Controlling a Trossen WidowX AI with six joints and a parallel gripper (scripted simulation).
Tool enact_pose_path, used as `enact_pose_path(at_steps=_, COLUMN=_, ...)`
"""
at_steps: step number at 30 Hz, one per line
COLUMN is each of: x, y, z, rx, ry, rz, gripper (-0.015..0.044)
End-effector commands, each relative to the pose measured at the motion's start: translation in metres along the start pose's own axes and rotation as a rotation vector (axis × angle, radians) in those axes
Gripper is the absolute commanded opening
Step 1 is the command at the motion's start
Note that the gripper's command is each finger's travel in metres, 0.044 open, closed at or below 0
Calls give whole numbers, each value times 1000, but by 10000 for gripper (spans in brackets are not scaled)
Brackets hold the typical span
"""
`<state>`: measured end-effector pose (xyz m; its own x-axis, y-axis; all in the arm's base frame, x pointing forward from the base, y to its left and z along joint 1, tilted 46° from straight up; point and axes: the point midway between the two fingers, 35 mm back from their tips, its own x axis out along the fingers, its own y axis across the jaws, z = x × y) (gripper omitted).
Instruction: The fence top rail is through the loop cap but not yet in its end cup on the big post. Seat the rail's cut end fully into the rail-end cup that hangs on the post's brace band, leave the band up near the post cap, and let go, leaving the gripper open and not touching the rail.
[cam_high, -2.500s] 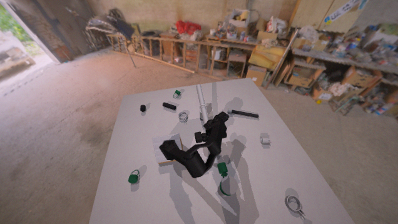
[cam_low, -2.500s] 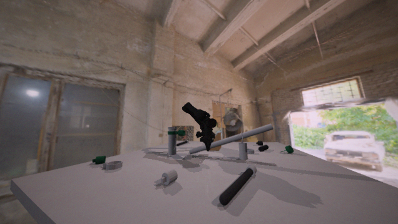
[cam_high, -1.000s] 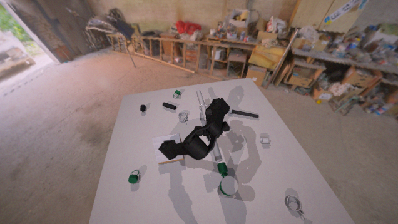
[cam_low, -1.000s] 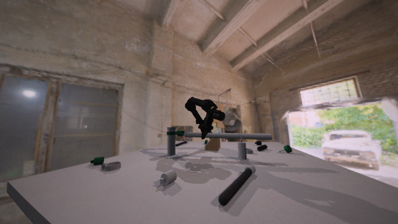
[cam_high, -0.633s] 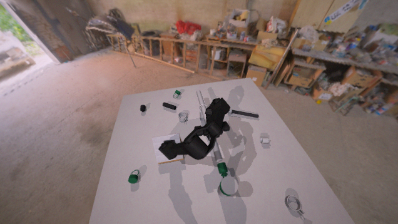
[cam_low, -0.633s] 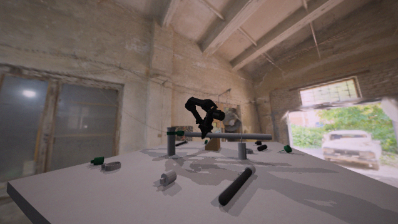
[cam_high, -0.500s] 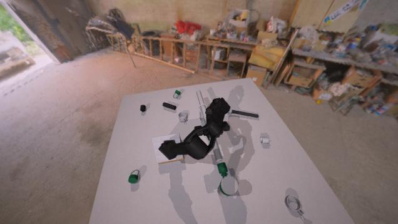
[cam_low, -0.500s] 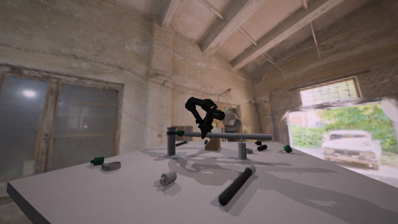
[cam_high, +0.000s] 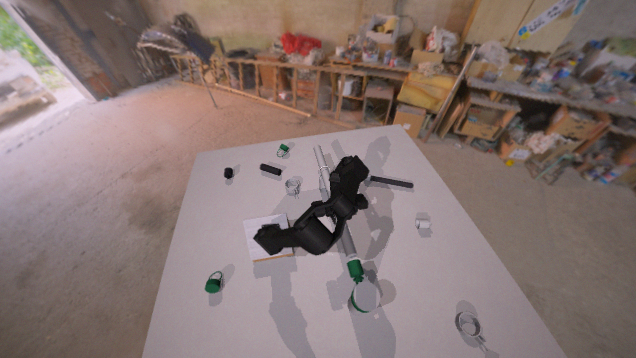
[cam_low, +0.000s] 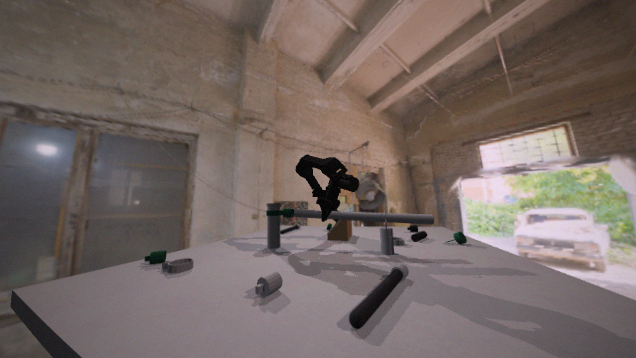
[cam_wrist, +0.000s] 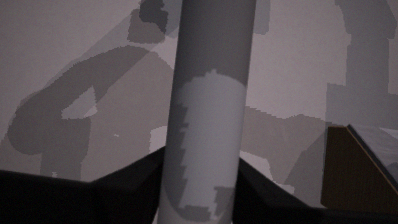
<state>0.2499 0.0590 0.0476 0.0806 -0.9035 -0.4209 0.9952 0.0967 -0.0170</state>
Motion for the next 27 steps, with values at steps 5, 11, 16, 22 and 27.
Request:
enact_pose_path(at_steps=5, x=1, y=2, z=10, rx=6, ry=-1, rz=7, gripper=0)
enact_pose_path(at_steps=11, x=5, y=1, z=18, rx=3, ry=-2, rz=3, gripper=0)
enact_pose_path(at_steps=16, x=7, y=1, z=21, rx=2, ry=-2, rz=1, gripper=0)
enact_pose_path(at_steps=22, x=7, y=1, z=21, rx=2, ry=-2, rz=1, gripper=0)
enact_pose_path(at_steps=27, x=7, y=1, z=21, rx=2, ry=-2, rz=1, gripper=0)
